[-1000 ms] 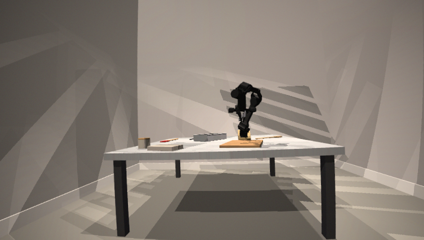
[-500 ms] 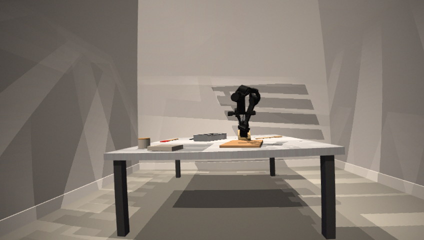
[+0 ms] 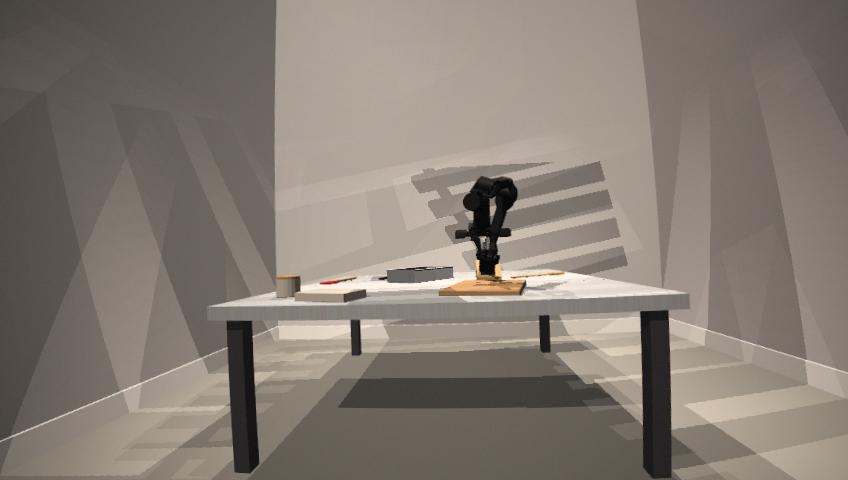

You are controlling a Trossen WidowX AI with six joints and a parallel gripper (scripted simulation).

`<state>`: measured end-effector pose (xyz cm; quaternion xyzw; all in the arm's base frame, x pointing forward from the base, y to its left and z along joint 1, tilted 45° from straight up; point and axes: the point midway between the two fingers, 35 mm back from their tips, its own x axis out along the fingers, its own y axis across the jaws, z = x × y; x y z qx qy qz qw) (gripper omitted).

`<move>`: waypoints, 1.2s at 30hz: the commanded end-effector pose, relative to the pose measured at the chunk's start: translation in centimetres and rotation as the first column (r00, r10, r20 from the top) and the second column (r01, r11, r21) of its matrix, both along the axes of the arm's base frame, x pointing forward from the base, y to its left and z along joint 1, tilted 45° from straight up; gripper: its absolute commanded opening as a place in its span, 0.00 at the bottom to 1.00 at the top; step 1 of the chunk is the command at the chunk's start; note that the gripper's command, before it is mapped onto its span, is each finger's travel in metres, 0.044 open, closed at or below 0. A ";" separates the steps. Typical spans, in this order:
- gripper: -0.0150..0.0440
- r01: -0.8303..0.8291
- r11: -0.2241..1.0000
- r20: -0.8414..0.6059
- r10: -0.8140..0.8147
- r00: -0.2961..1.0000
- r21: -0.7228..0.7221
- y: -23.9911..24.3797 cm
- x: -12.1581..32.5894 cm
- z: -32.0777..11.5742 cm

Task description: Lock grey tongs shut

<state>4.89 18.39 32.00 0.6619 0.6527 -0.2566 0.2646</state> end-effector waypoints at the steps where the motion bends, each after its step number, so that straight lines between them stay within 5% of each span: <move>1: 0.00 0.005 1.000 -0.003 -0.005 1.000 -0.004 0.4 0.1 -0.5; 36: 0.00 0.008 1.000 -0.023 -0.008 1.000 -0.002 4.1 -0.8 -4.1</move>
